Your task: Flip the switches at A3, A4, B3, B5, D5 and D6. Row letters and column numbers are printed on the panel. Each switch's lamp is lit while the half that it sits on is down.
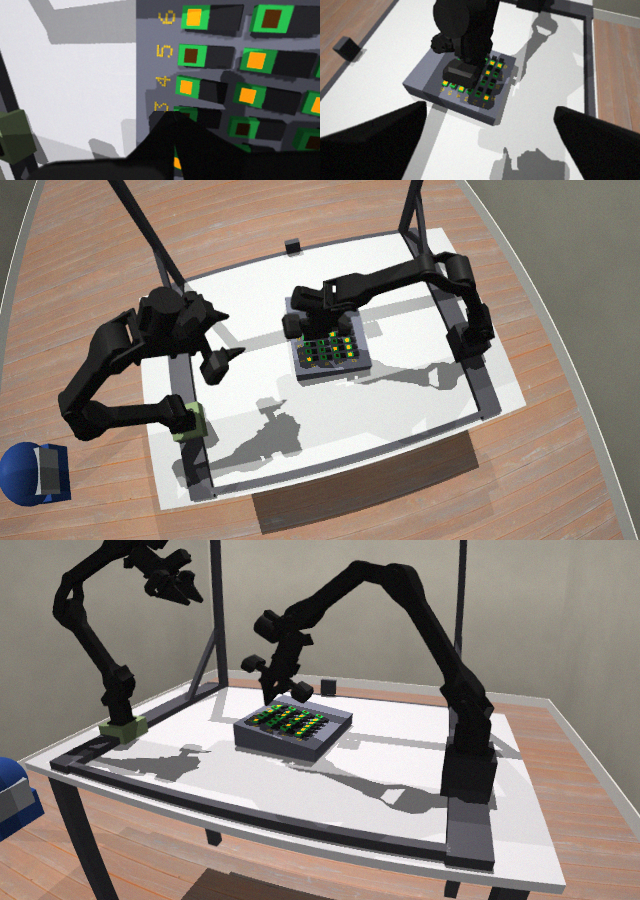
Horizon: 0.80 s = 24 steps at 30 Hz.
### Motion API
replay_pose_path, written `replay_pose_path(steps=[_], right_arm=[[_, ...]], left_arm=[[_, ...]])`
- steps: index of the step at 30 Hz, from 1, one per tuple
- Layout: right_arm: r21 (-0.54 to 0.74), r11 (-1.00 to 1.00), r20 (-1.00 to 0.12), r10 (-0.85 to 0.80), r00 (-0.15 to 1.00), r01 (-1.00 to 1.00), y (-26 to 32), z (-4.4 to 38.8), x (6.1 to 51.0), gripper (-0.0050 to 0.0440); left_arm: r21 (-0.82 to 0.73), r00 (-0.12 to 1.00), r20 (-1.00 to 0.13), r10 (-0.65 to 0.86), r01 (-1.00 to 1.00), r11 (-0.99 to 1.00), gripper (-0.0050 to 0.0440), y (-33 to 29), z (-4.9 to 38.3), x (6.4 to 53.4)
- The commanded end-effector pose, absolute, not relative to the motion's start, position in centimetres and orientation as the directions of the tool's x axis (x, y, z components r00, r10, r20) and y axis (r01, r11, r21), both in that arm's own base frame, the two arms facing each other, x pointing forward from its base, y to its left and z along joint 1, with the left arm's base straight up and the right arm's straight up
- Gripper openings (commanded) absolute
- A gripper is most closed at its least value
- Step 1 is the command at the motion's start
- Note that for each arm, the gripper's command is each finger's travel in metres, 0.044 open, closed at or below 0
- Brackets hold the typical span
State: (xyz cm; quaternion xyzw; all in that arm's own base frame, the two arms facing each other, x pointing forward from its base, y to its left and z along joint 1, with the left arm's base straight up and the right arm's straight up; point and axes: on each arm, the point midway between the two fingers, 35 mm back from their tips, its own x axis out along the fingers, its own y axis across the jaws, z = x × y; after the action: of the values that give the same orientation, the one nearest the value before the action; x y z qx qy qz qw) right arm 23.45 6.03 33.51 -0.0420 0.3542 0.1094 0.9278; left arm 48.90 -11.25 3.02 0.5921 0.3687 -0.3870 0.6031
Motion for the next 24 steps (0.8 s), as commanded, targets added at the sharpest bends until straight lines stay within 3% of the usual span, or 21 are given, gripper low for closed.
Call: replay_pose_path(steps=[1, 16, 24], right_arm=[[0.0, 0.974, -0.647, 0.173, 0.742, -0.227, 5.9, 34.3, 23.3, 0.04], [0.0, 0.974, -0.647, 0.173, 0.742, -0.227, 5.9, 34.3, 23.3, 0.04], [0.0, 0.974, -0.647, 0.173, 0.742, -0.227, 5.9, 34.3, 23.3, 0.04]], left_arm=[[0.413, 0.413, -0.91, -0.04, 0.911, 0.002, -0.005, -11.0, 5.3, 49.4], [0.183, 0.181, -0.983, -0.023, 0.98, -0.077, -0.005, -10.3, 7.2, 46.6], [0.159, 0.158, -0.987, -0.021, 0.984, -0.086, -0.005, -10.2, 7.5, 46.2]])
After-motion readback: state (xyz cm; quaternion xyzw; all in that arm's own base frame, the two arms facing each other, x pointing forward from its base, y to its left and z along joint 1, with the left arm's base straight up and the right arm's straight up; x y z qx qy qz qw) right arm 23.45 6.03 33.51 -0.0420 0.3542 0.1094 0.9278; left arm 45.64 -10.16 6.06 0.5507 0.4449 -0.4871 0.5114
